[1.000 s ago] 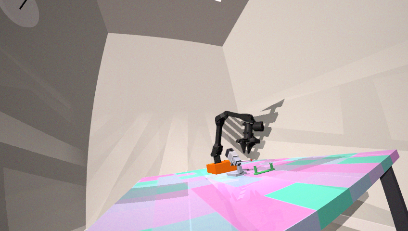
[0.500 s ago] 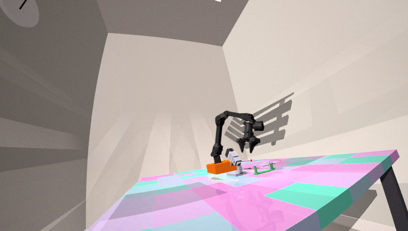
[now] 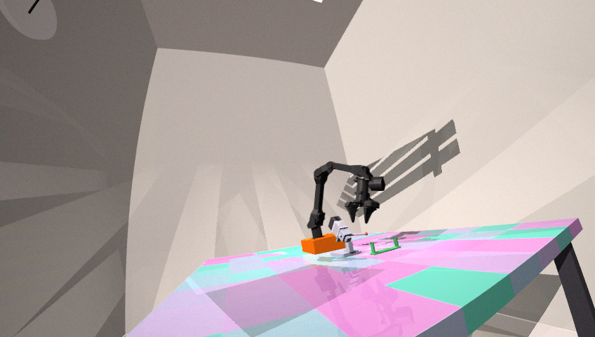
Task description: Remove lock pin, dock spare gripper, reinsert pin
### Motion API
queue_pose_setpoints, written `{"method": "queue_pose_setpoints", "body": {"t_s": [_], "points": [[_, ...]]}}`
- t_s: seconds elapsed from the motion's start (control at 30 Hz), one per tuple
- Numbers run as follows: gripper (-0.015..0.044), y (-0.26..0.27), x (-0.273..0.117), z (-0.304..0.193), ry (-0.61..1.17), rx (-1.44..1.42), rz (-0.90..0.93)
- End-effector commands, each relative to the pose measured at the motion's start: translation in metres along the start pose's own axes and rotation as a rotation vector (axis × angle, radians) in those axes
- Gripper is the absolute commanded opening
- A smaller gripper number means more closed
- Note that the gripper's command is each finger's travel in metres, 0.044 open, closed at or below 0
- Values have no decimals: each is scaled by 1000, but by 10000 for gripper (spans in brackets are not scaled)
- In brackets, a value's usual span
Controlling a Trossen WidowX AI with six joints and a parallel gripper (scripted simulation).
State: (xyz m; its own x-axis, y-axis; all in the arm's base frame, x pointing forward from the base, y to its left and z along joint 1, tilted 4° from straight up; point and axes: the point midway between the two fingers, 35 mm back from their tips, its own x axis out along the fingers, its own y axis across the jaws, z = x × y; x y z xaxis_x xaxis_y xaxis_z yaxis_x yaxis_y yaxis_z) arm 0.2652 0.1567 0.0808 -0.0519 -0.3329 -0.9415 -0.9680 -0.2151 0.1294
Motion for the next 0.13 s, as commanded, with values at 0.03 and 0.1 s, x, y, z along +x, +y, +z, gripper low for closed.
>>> {"method": "queue_pose_setpoints", "body": {"t_s": [0.03, 0.1], "points": [[440, 0, 0, 0, -1, -2, -1], [440, 0, 0, 0, -1, -2, -1]]}}
